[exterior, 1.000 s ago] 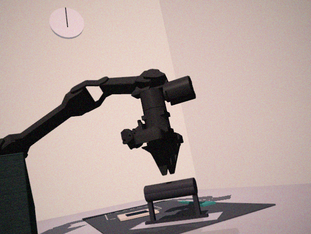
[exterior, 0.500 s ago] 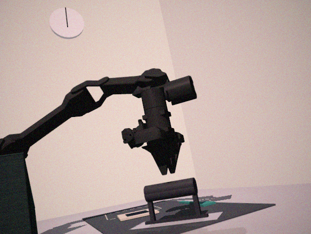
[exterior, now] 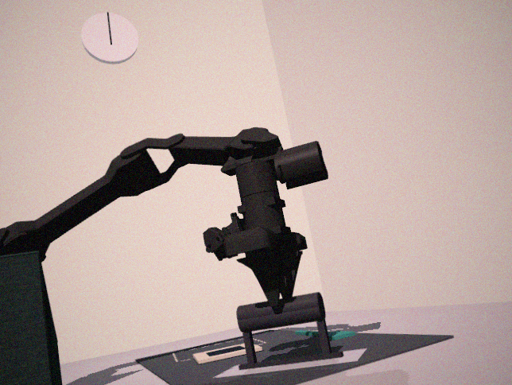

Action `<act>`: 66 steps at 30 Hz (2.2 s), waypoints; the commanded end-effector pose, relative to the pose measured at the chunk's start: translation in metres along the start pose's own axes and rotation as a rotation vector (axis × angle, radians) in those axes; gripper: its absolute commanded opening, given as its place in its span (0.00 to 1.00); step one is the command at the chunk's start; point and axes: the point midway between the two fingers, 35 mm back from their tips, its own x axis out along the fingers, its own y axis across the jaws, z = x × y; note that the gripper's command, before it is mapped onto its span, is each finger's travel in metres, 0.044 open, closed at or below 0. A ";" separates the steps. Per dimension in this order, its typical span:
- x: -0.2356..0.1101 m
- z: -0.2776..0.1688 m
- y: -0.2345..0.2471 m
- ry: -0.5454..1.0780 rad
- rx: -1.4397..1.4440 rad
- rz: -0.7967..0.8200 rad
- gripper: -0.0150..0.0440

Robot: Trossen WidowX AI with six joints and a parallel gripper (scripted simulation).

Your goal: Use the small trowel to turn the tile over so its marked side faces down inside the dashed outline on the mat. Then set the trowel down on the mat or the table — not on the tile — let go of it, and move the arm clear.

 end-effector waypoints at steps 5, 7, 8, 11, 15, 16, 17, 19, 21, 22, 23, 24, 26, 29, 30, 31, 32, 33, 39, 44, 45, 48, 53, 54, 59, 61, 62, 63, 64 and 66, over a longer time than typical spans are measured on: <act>0.019 0.003 0.003 -0.014 0.010 -0.002 0.71; 0.019 0.003 0.003 -0.014 0.010 -0.002 0.71; 0.019 0.003 0.003 -0.014 0.010 -0.002 0.71; 0.019 0.003 0.003 -0.014 0.010 -0.002 0.62; 0.019 0.003 0.003 -0.014 0.010 -0.002 0.51; 0.019 0.003 0.003 -0.014 0.010 -0.002 0.50; 0.019 0.003 0.003 -0.014 0.010 -0.002 0.49; 0.019 0.003 0.003 -0.014 0.010 -0.002 0.47; 0.019 0.003 0.003 -0.014 0.010 -0.002 0.47; 0.019 0.003 0.003 -0.014 0.010 -0.002 0.47; 0.019 0.003 0.003 -0.014 0.010 -0.002 0.47; 0.019 0.003 0.003 -0.014 0.010 -0.002 0.47; 0.019 0.003 0.003 -0.014 0.010 -0.002 0.47; 0.019 0.003 0.003 -0.014 0.010 -0.002 0.47; 0.019 0.003 0.003 -0.014 0.010 -0.002 0.47; 0.019 0.003 0.003 -0.014 0.010 -0.002 0.47; 0.019 0.003 0.003 -0.014 0.010 -0.002 0.47; 0.019 0.003 0.003 -0.014 0.010 -0.002 0.47; 0.019 0.003 0.003 -0.014 0.054 -0.002 0.47; 0.019 0.003 0.003 -0.014 0.204 -0.001 0.47; 0.019 0.003 0.003 -0.013 0.234 0.000 0.47; 0.019 0.003 0.003 -0.013 0.323 0.000 0.47; 0.019 0.003 0.003 -0.013 0.473 0.001 0.47; 0.019 0.003 0.003 -0.013 0.503 0.002 0.47; 0.019 0.003 0.003 -0.013 0.653 0.003 0.47; 0.019 0.003 0.003 -0.013 0.713 0.003 0.47; 0.019 0.003 0.003 -0.013 0.743 0.003 0.47; 0.019 0.003 0.003 -0.013 0.773 0.003 0.47; 0.019 0.003 0.003 -0.013 0.803 0.004 0.47; 0.019 0.003 0.003 -0.013 0.863 0.004 0.47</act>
